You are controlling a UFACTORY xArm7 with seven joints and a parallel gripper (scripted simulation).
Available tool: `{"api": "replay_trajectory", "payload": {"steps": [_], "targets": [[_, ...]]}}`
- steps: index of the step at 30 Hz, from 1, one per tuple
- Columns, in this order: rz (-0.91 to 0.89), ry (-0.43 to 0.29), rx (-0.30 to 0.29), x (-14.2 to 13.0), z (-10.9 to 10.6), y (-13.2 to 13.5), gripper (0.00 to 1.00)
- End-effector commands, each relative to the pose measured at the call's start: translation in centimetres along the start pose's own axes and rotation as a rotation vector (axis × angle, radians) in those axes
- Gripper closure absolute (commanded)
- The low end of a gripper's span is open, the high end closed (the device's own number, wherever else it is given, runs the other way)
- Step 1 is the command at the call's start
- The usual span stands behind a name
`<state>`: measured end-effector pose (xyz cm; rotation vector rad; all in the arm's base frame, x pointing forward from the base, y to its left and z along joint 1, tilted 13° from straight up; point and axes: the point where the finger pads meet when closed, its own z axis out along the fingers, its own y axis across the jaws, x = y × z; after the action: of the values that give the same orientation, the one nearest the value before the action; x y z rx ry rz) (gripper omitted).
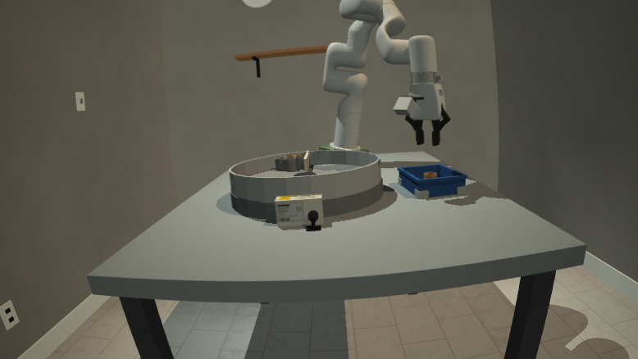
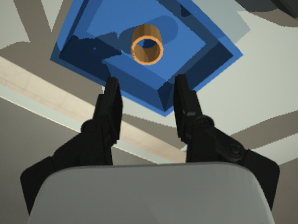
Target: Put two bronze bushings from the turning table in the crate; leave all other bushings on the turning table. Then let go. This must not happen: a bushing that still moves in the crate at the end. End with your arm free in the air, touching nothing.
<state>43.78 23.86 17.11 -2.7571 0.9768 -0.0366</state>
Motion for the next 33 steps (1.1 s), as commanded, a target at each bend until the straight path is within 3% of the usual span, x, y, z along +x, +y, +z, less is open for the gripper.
{"api": "replay_trajectory", "payload": {"steps": [1,30,31,33], "targets": [[0.000,0.003,0.004,0.08,-0.17,-0.13,0.52],[0.000,0.003,0.004,0.08,-0.17,-0.13,0.52],[0.000,0.003,0.004,0.08,-0.17,-0.13,0.90],[0.000,0.002,0.004,0.09,-0.16,-0.11,0.90]]}}
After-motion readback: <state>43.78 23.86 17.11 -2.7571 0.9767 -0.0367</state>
